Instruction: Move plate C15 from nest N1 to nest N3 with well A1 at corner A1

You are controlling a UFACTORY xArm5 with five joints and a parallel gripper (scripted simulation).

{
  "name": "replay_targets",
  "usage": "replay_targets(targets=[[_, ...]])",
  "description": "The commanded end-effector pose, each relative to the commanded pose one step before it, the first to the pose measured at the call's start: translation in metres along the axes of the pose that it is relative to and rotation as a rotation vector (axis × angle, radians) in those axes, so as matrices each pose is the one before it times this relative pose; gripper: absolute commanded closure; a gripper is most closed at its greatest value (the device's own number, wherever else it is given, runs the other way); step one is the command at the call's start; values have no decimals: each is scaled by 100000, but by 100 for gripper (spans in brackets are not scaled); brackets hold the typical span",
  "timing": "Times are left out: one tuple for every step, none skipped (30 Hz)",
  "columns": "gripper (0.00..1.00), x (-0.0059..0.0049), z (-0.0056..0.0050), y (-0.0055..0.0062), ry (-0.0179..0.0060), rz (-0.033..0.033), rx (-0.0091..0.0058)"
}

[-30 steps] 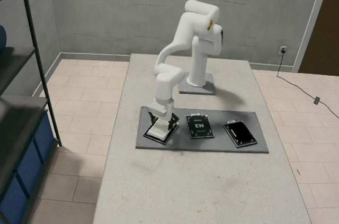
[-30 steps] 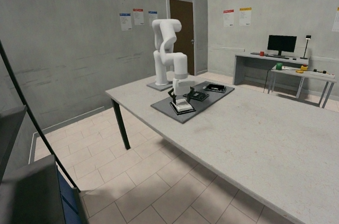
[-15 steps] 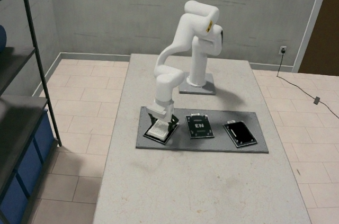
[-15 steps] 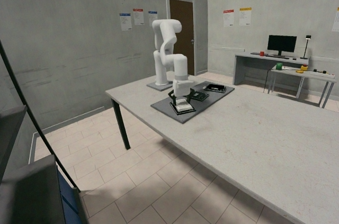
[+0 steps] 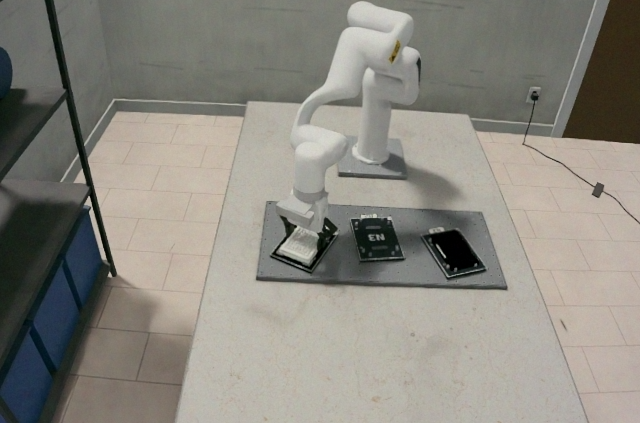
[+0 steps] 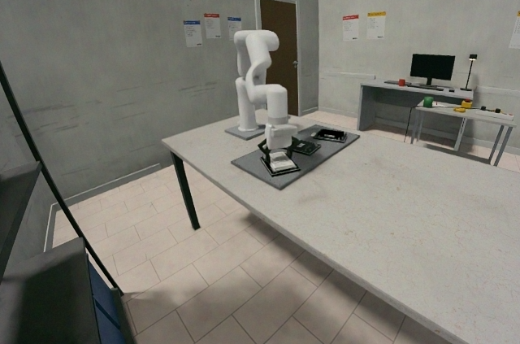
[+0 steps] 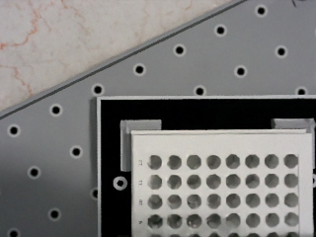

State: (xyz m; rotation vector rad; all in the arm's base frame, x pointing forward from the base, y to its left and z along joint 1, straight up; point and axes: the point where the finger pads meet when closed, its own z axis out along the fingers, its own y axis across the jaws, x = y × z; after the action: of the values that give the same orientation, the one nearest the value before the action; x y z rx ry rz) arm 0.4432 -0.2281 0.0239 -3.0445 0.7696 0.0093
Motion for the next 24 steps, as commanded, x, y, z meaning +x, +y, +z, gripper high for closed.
replay_targets(targets=[[0,145,-143,-3,396,0,572],[0,0,0,0,0,0,0],[0,0,0,0,0,0,0],[0,0,0,0,0,0,0],[0,0,0,0,0,0,0],[0,0,0,0,0,0,0],[0,0,0,0,0,0,0],[100,0,-66,0,0,0,0],[100,0,0,0,0,0,0],[100,0,0,0,0,0,0],[100,0,0,0,0,0,0],[100,0,0,0,0,0,0],[100,0,0,0,0,0,0],[100,0,0,0,0,0,0],[100,0,0,0,0,0,0],[100,0,0,0,0,0,0],[100,0,0,0,0,0,0],[100,0,0,0,0,0,0],[100,0,0,0,0,0,0],[100,0,0,0,0,0,0],[100,0,0,0,0,0,0],[100,0,0,0,0,0,0],[100,0,0,0,0,0,0],[100,0,0,0,0,0,0]])
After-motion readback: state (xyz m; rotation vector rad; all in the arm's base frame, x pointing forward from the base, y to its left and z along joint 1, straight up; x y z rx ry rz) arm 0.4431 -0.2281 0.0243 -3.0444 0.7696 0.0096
